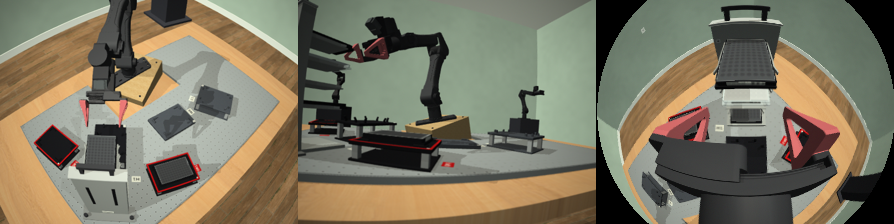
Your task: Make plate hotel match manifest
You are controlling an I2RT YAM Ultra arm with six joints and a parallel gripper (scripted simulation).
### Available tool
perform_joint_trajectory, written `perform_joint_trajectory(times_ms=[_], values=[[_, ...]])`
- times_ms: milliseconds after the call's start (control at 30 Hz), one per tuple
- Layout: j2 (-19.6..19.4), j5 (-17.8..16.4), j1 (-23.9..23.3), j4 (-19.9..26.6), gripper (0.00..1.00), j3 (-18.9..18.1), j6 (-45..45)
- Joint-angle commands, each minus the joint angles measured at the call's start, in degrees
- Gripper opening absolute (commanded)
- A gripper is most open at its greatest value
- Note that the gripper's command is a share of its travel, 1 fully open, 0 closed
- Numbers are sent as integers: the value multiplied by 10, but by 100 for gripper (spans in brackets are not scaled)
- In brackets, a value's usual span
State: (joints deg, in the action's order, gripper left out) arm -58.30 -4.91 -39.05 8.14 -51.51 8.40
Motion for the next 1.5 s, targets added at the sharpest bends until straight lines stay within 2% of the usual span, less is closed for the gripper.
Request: perform_joint_trajectory(times_ms=[0, 1267, 1467], values=[[-4, 1, 2, -4, 100, -11, -1], [-107, 16, 18, -26, 100, -92, -5], [-107, 16, 18, -27, 100, -92, -5]])
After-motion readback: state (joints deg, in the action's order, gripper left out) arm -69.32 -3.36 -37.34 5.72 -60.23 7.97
